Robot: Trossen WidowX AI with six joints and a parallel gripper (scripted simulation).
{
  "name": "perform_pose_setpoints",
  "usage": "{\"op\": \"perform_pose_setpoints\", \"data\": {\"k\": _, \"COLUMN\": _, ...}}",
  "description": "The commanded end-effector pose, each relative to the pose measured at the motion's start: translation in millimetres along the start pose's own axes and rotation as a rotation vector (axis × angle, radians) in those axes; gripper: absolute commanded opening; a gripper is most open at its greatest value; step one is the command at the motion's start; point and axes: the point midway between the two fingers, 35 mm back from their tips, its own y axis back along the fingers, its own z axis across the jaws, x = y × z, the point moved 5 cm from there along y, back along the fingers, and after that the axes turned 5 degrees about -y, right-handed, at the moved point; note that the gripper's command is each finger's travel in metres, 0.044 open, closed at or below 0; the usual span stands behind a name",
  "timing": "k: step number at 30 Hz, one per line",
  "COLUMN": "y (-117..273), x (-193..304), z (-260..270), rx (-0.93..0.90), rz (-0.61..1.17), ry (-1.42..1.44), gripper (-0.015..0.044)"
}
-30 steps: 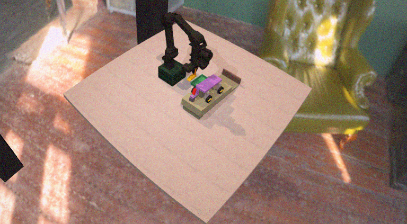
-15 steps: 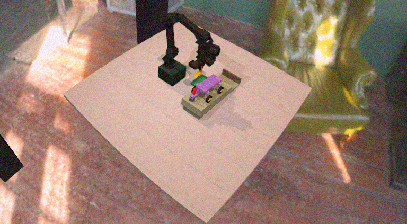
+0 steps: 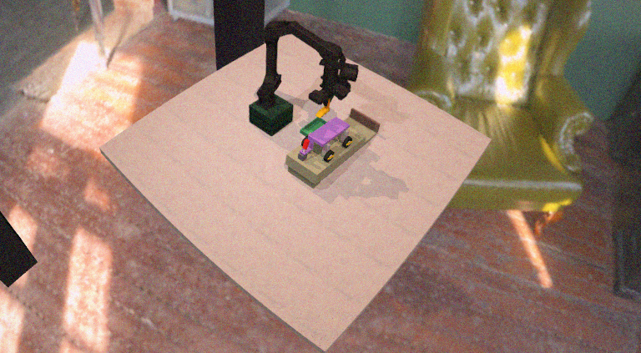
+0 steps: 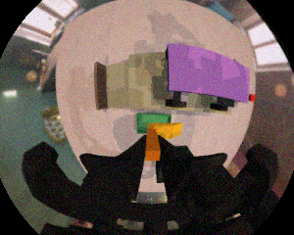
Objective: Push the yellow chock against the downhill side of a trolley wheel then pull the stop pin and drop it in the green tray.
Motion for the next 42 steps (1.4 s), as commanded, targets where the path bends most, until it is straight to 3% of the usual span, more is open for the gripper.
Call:
{"op": "perform_pose_setpoints", "data": {"k": 1, "y": 0.4, "x": -3.7, "z": 17.2, "rx": -0.008, "rz": -0.002, "ry": -0.002, "gripper": 0.0}}
{"op": "perform_pose_setpoints", "data": {"k": 11, "y": 0.8, "x": -9.8, "z": 49.9, "rx": -0.007, "rz": -0.002, "ry": -0.002, "gripper": 0.0}}
{"op": "perform_pose_setpoints", "data": {"k": 16, "y": 0.6, "x": -9.1, "z": 58.0, "rx": 0.081, "rz": -0.009, "ry": -0.002, "gripper": 0.0}}
{"op": "perform_pose_setpoints", "data": {"k": 42, "y": -22.0, "x": -37.7, "z": 63.6, "rx": 0.095, "rz": -0.014, "ry": -0.002, "gripper": 0.0}}
